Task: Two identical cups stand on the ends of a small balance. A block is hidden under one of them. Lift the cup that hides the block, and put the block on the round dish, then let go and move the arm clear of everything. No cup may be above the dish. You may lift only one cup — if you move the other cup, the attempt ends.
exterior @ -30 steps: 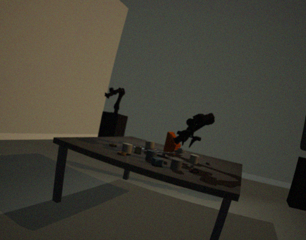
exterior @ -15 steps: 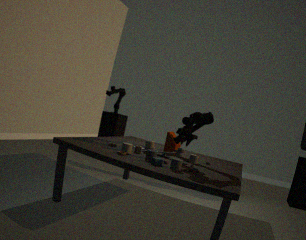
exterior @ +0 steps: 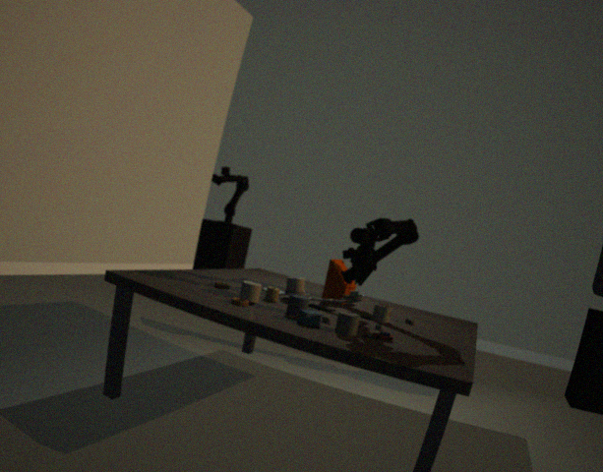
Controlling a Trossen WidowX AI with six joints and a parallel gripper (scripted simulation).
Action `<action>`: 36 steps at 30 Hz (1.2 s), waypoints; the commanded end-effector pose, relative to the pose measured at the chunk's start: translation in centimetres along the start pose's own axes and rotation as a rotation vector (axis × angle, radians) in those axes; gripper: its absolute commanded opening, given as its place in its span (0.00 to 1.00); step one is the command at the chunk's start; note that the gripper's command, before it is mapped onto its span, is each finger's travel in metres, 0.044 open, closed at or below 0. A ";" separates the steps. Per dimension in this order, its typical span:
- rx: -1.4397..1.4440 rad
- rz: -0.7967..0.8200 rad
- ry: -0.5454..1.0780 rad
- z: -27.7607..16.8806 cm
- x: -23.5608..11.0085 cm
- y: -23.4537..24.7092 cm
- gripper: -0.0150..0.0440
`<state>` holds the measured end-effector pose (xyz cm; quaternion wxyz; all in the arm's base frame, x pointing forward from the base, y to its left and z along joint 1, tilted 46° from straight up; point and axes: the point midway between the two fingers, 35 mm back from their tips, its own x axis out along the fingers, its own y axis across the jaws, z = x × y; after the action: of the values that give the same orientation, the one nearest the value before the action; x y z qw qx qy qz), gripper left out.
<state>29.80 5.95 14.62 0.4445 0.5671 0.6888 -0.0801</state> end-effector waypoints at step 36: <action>0.147 0.003 0.016 0.4 4.6 0.1 0.69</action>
<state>30.48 8.44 11.57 0.4013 0.5995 0.6812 -0.1246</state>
